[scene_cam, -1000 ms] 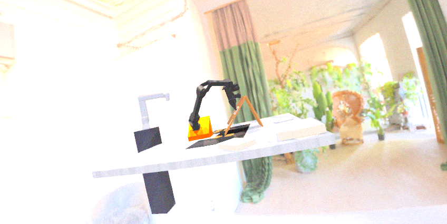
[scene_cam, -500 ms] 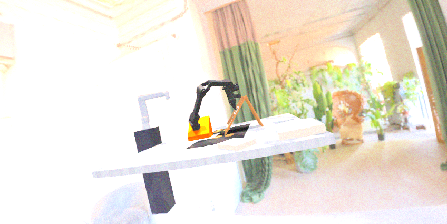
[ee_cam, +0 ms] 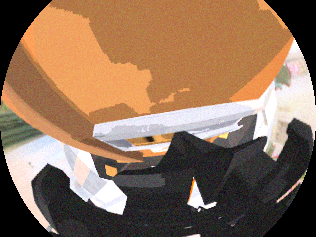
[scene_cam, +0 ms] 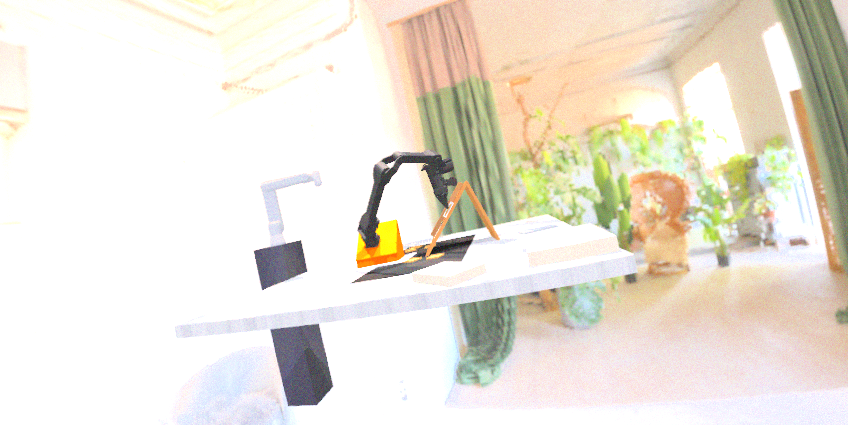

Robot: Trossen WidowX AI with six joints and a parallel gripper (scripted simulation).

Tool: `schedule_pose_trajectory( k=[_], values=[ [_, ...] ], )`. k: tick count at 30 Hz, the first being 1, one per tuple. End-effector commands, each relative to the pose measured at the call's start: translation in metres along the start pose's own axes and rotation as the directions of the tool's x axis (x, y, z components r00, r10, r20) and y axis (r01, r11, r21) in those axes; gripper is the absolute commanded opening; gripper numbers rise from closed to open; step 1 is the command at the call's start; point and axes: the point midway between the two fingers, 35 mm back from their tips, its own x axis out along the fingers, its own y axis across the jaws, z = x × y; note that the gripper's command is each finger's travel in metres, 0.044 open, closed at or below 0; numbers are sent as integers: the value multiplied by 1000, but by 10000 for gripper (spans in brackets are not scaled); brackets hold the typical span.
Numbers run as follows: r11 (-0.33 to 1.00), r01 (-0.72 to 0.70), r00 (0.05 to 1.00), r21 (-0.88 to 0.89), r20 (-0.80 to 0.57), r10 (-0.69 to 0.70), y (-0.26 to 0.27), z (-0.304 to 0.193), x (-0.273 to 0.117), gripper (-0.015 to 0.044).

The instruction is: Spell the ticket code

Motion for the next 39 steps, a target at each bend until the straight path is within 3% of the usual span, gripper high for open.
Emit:
schedule_pose_trajectory(
  k=[1,39],
  values=[
    [1000,-3,1000,5,-1,3,2,0,0,0],
    [1000,-3,1000,5,-1,3,8,-7,-8,0]
  ],
)
